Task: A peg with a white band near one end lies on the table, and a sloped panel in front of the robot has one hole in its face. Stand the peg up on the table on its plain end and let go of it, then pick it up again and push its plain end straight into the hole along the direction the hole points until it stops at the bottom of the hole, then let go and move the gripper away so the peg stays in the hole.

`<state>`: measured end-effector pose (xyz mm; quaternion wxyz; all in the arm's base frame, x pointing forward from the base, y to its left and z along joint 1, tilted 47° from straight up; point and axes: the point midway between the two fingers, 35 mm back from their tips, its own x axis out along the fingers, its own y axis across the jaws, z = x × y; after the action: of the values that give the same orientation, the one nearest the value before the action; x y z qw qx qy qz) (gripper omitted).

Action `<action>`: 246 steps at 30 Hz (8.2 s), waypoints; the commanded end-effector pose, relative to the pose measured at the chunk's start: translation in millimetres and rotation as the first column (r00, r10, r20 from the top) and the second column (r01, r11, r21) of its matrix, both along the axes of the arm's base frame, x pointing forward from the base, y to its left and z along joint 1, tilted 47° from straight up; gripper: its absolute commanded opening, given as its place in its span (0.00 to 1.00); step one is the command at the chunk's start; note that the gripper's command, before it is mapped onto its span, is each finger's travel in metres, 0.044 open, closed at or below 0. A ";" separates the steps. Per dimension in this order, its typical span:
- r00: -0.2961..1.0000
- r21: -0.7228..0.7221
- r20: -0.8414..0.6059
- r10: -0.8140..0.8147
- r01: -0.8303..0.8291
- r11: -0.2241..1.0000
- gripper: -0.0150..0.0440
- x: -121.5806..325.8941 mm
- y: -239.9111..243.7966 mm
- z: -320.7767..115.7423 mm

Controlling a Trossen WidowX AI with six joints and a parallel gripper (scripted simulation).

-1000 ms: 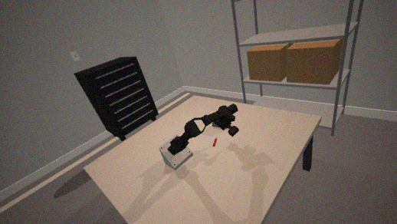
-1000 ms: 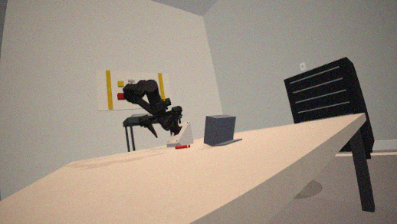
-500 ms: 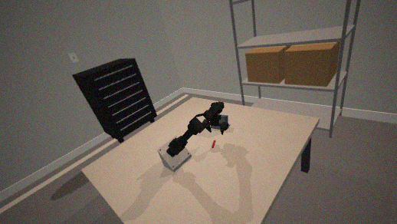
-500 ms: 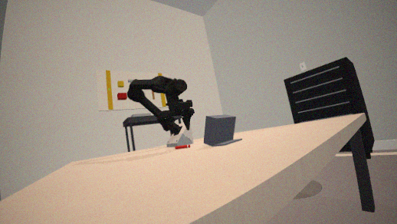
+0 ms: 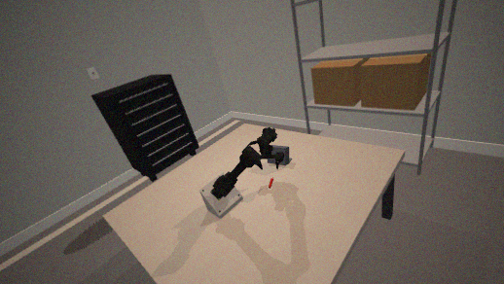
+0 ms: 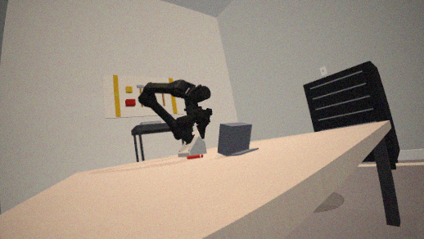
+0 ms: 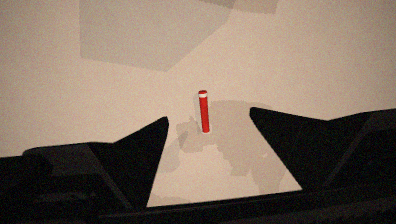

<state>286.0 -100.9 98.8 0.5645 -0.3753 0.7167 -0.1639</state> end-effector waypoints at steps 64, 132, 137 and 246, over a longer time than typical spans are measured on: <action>1.000 -0.010 -0.011 -0.001 0.000 1.000 0.44 -8.2 -55.0 -50.2; 0.912 0.109 0.308 0.272 -0.318 0.942 0.34 -26.6 -38.4 -24.6; 0.895 0.114 0.338 0.293 -0.348 0.931 0.34 -29.1 -37.5 -22.3; 0.294 -0.005 0.831 0.472 -0.844 0.536 0.34 -92.9 -43.1 5.7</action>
<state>193.8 -143.7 103.3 0.8871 -0.4005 0.1942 0.1221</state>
